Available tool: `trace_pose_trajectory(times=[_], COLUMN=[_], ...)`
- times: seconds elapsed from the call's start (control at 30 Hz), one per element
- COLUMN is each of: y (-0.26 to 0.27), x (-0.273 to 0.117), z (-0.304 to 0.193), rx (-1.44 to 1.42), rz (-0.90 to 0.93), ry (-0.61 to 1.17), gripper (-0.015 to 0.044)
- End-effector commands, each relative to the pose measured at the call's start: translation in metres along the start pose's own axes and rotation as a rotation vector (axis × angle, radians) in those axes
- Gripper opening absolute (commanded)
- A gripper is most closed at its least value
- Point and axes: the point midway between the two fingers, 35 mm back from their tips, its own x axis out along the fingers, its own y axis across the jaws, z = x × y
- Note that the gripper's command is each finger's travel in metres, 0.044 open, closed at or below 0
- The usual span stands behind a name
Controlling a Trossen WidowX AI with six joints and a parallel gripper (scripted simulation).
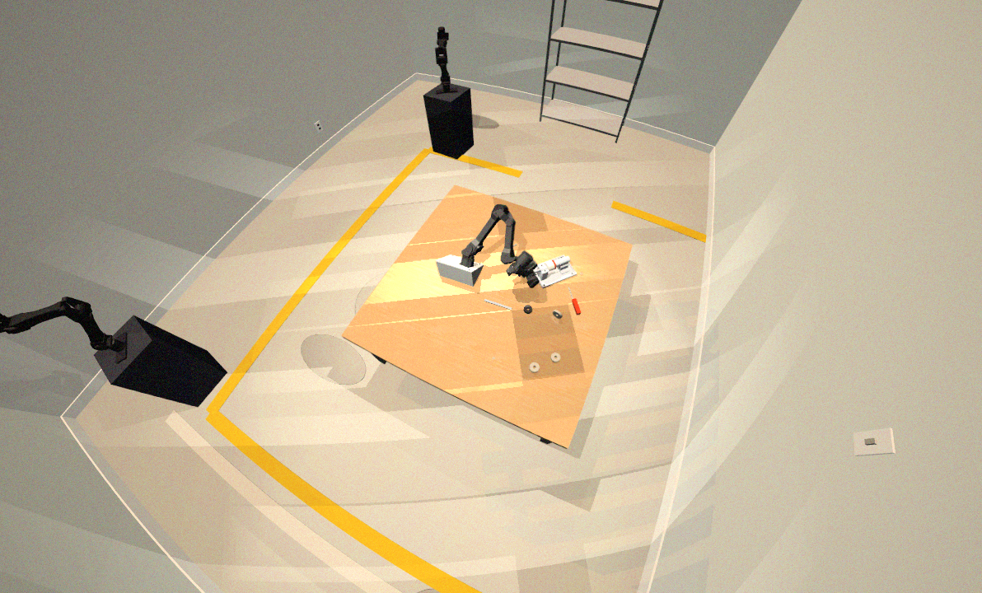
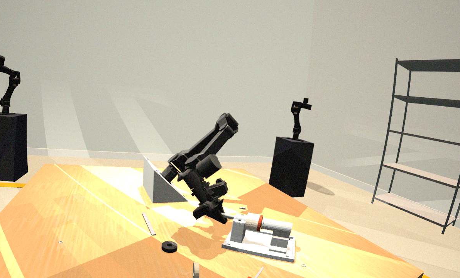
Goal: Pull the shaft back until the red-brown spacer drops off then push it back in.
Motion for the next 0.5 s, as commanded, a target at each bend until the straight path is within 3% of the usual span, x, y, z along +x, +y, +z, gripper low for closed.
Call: trace_pose_trajectory(times=[0.0,0.47], y=[0.0004,0.0004], x=[-0.0009,-0.0021], z=[-0.0011,-0.0023], rx=[-0.001,-0.001], rz=[0.002,0.002], ry=[0.000,0.000], gripper=[0.0000,0.0000])
